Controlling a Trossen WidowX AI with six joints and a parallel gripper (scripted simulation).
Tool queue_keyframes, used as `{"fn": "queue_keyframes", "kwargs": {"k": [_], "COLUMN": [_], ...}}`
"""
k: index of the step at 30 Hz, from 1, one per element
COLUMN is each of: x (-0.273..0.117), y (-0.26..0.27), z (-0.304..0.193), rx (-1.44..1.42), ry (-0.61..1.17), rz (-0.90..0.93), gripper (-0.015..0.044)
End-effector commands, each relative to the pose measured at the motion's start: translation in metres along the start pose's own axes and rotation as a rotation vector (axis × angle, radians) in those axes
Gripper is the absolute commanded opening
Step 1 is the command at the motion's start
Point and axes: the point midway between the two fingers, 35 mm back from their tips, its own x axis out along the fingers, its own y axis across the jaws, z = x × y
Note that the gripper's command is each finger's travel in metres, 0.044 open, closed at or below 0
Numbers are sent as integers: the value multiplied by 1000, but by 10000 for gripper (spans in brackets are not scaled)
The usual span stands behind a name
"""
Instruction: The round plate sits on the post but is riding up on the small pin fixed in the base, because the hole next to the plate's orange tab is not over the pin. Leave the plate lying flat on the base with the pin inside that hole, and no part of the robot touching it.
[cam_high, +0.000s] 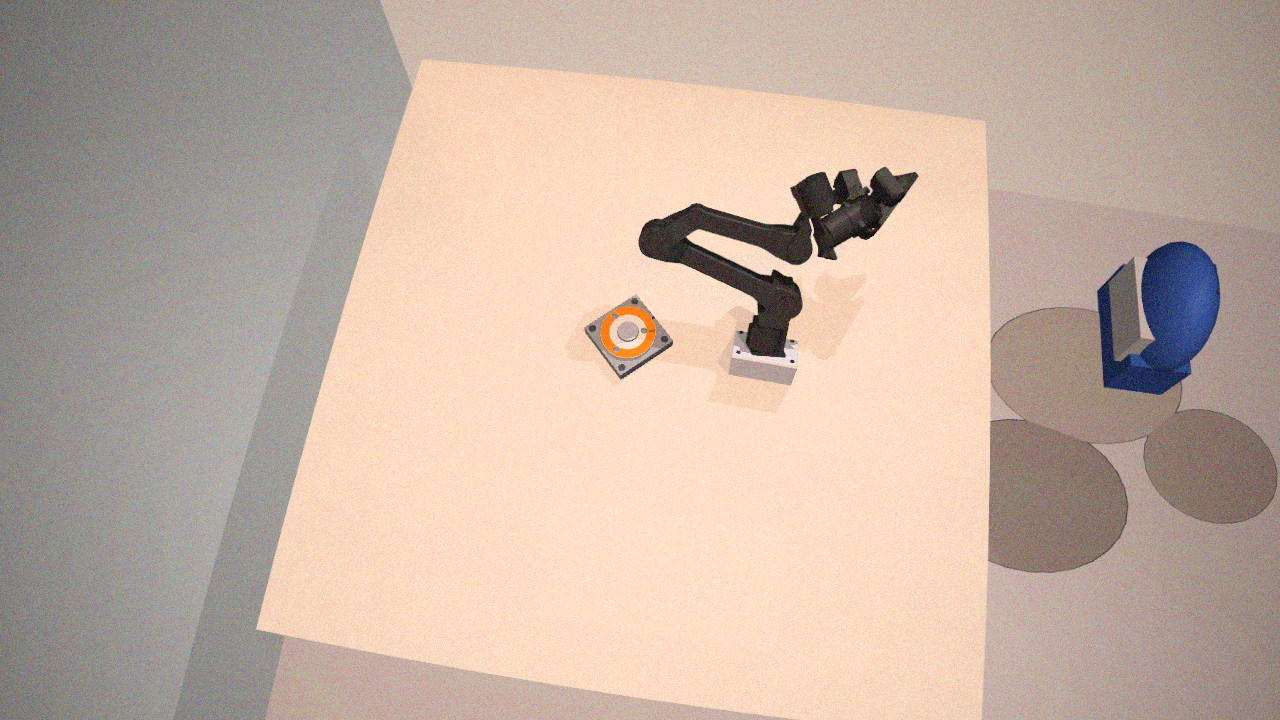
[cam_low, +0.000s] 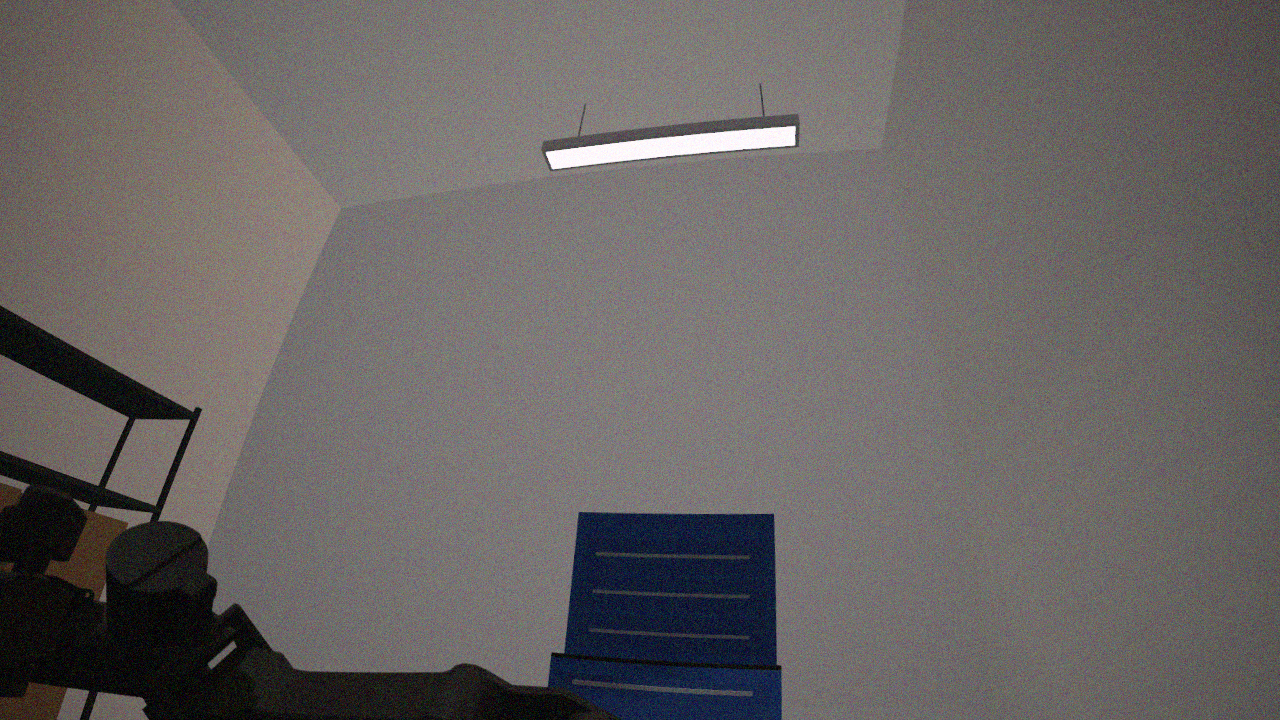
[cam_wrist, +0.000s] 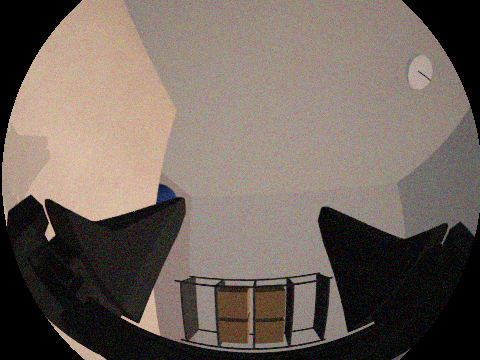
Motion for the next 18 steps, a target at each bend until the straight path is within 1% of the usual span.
{"fn": "queue_keyframes", "kwargs": {"k": [1, 2, 5, 8, 10, 12, 15, 16, 18], "x": [0, 1, -2, -19, -24, -43, -83, -99, -110], "y": [-1, -5, -28, -55, -61, -77, -102, -110, -114], "z": [-3, -11, -57, -105, -114, -140, -176, -186, -191], "rx": [4, 17, 93, 177, 197, 251, 341, 371, 392], "ry": [13, 54, 279, 508, 558, 691, 896, 960, 1001], "rz": [-4, -17, -105, -229, -261, -355, -530, -594, -636], "gripper": [374, 347, 269, 190, 137, 85, 6, 0, 0]}}
